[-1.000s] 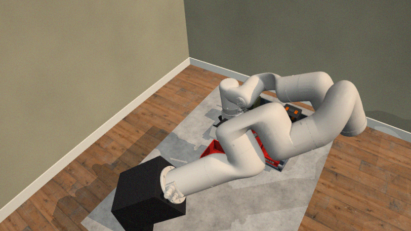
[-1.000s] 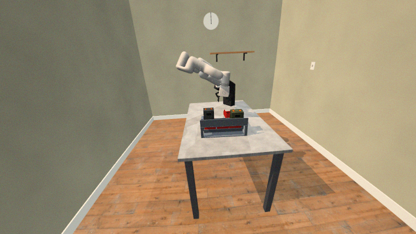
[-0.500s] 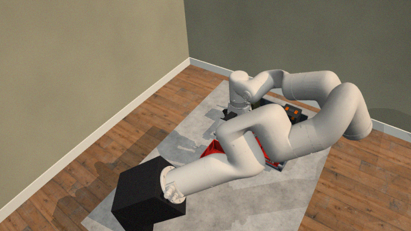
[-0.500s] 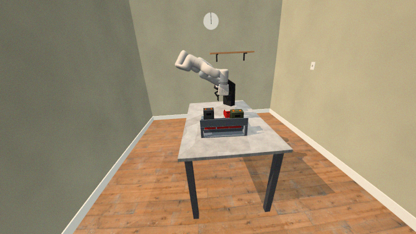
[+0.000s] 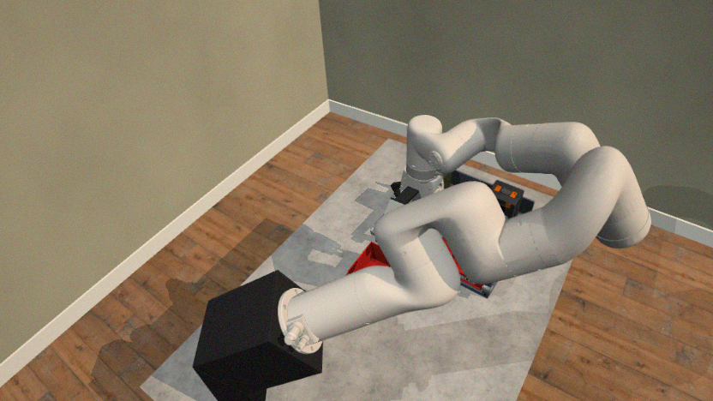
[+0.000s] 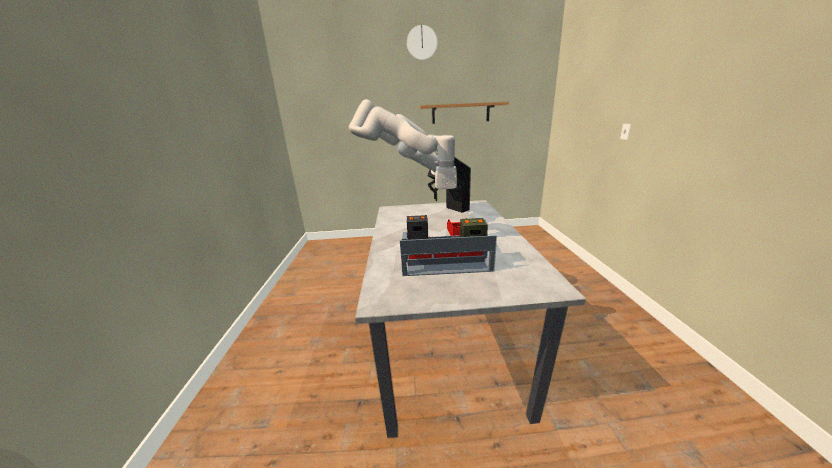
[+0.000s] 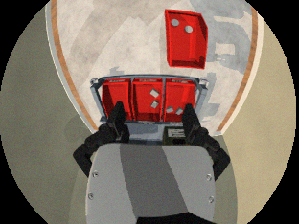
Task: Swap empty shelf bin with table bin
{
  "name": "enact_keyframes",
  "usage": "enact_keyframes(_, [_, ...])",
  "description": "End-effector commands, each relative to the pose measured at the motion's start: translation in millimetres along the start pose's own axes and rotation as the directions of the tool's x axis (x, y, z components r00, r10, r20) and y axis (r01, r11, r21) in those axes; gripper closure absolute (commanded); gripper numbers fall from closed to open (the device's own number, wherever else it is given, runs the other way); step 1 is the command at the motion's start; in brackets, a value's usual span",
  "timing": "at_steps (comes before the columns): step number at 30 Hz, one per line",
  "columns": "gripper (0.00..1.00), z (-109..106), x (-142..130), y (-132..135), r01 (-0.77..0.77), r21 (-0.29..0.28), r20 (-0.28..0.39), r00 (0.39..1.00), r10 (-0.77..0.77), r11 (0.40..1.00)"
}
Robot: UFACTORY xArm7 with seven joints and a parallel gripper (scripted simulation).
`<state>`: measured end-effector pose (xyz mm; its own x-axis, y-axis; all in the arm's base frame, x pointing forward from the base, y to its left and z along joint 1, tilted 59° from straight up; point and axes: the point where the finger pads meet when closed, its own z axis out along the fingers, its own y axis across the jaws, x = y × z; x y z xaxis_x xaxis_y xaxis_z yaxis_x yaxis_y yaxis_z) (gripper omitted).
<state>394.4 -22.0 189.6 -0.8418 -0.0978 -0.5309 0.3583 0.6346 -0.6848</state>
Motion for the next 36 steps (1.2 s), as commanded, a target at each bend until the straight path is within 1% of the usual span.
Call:
enact_keyframes(1, [0.00,-3.4,-3.4,0.2,0.006,-0.008,0.003,1.000,-0.006,1.000])
enact_keyframes(9, [0.00,-6.1,-6.5,-0.4,0.014,-0.016,0.003,1.000,-0.014,1.000])
enact_keyframes(36, [0.00,-6.7,-7.1,-0.5,0.016,-0.018,0.004,1.000,-0.016,1.000])
